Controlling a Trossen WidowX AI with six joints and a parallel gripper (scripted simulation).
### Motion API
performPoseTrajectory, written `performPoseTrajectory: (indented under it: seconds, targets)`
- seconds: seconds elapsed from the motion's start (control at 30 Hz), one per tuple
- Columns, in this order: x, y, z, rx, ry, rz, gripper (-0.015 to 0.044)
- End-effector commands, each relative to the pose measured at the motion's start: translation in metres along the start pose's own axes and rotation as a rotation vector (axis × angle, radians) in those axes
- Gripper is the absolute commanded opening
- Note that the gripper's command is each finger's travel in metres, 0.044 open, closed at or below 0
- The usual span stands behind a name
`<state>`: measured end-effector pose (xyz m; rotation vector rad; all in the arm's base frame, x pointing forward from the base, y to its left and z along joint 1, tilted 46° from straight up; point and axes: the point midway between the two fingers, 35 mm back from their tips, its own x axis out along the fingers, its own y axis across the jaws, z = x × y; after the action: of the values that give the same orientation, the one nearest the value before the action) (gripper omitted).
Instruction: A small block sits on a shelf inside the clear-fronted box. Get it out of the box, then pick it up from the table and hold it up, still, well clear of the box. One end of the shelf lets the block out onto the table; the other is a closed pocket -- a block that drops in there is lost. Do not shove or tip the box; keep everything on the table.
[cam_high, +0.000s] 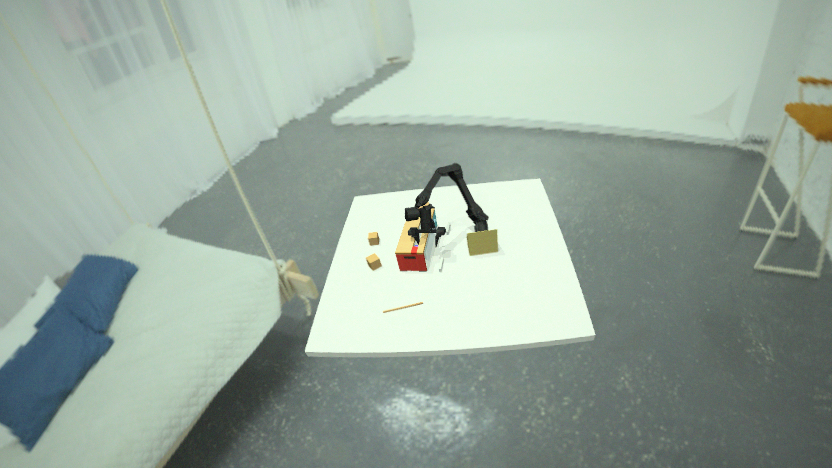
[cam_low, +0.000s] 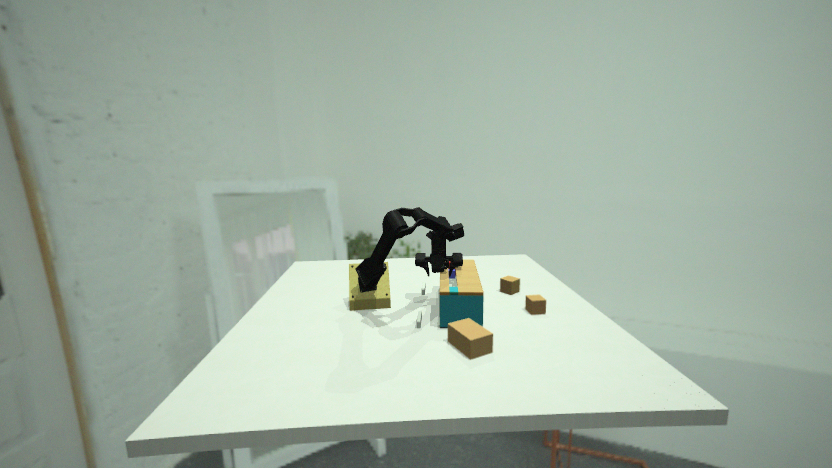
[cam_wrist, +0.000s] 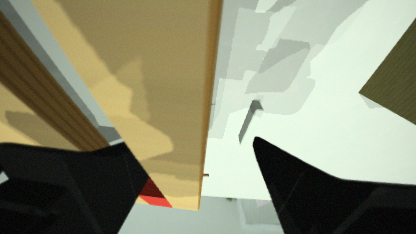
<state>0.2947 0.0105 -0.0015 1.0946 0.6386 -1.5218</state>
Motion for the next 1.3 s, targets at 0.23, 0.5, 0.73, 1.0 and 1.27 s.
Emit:
performPoseTrajectory:
  seconds: [0.23,0.5,0.73,1.0,1.27]
  targets:
    - [0.008,0.0,-0.021,0.003,0.004,-0.003,0.04]
    - [-0.046,0.001,-0.037,0.0,0.003,-0.002,0.04]
    - [-0.05,0.0,-0.042,-0.028,0.008,0.012,0.0374]
    - [-0.048,-0.014,-0.058,-0.84,-0.082,0.028,0.0285]
    - [-0.047,-0.02,-0.064,-1.697,-0.2,-0.027,0.0285]
